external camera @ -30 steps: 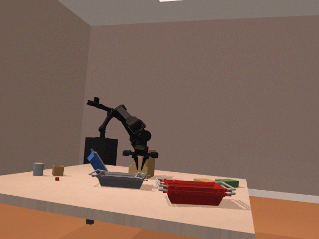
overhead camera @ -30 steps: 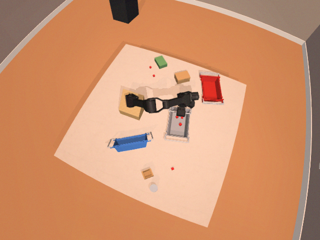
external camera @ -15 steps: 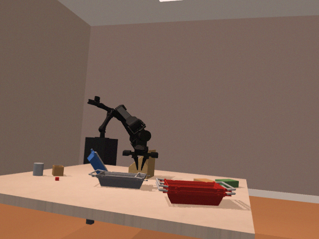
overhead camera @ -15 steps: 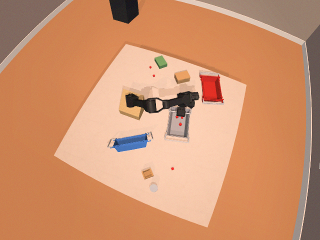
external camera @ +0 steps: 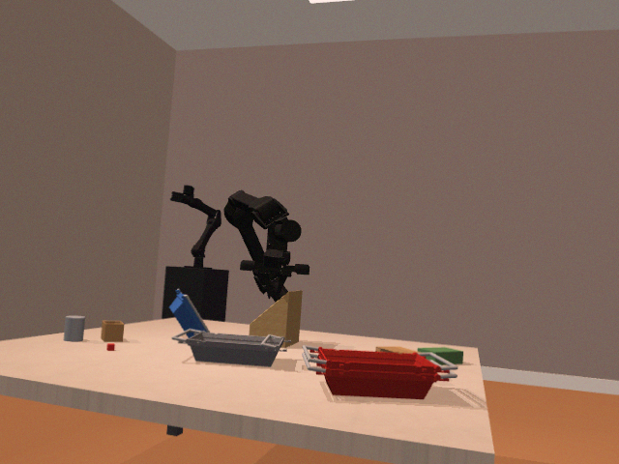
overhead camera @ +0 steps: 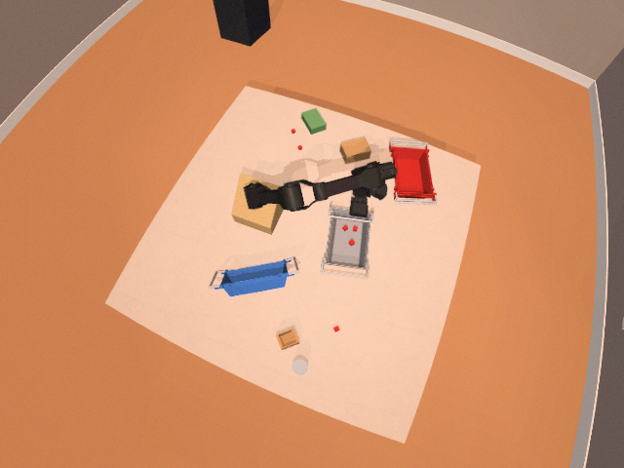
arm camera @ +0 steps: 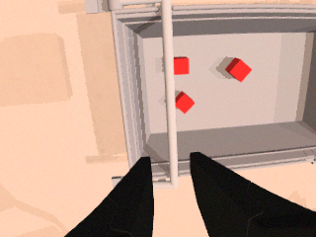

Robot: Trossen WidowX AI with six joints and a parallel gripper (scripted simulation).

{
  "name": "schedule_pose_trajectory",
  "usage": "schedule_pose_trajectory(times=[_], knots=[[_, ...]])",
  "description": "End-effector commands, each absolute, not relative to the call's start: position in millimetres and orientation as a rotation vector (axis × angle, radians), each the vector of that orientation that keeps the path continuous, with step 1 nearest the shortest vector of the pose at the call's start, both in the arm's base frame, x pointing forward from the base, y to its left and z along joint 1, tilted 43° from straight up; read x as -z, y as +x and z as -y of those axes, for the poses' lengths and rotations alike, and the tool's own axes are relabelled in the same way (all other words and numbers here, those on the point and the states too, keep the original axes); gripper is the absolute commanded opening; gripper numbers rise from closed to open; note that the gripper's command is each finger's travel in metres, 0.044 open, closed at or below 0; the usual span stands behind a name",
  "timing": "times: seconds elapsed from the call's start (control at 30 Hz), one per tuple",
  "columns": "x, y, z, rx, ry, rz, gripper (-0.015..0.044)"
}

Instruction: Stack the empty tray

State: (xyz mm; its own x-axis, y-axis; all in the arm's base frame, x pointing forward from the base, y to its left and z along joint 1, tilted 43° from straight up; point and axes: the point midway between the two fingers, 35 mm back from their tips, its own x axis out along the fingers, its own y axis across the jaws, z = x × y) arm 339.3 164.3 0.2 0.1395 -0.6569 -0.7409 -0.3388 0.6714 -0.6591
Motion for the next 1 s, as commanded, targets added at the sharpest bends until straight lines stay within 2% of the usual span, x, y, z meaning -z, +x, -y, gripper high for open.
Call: schedule_pose_trajectory(times=[0.0, 0.1, 0.47, 0.97], knots=[[-48, 322, -202, 0.277, -0.875, -1.46, 0.0083], [-21, 338, -176, 0.332, -0.808, -1.441, 0.0083], [-57, 398, -80, 1.135, 0.373, -0.878, 0.0083], [-89, 421, 6, 1.526, 1.219, -0.175, 0.0083]])
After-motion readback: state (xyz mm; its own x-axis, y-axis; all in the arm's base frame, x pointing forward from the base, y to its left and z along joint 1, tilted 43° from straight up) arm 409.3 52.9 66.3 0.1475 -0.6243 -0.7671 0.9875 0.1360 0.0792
